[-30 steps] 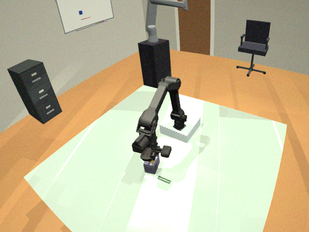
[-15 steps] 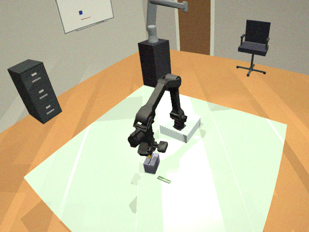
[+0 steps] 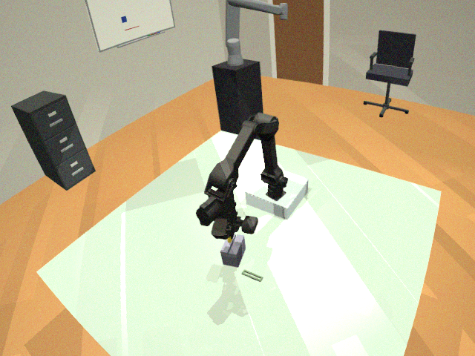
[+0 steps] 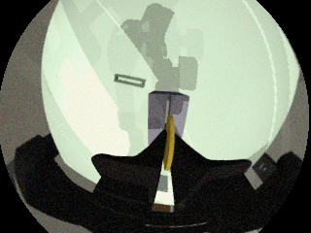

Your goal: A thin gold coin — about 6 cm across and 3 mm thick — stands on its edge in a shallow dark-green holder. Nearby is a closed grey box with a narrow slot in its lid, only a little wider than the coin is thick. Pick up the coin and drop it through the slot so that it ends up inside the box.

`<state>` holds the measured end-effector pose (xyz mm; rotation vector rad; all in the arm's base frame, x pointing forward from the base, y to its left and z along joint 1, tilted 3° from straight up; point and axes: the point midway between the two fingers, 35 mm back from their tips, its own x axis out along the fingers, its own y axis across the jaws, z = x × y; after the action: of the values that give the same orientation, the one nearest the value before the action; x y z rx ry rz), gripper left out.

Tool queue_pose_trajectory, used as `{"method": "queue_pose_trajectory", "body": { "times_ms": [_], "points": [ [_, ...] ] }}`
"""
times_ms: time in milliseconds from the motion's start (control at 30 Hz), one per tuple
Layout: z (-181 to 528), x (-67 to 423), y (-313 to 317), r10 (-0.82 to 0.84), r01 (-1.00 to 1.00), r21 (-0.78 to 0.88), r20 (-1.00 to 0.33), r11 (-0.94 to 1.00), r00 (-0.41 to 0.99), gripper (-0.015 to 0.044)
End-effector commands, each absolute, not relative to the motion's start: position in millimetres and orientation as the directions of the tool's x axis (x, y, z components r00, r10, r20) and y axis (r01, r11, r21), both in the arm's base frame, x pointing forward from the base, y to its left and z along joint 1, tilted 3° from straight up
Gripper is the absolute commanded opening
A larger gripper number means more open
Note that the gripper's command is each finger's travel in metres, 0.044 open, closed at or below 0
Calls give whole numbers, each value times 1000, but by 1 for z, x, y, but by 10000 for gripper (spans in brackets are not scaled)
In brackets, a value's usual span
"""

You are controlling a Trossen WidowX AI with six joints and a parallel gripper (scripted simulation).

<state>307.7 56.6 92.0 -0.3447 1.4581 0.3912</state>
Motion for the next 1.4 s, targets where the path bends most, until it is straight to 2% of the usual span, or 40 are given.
{"method": "queue_pose_trajectory", "body": {
  "times_ms": [0, 1367],
  "points": [
    [91, 307, 56, 47, -455, 10, -996, 891, 70, 0],
    [81, 305, 54, 47, -455, 9, -996, 891, 72, 0]
  ]
}}
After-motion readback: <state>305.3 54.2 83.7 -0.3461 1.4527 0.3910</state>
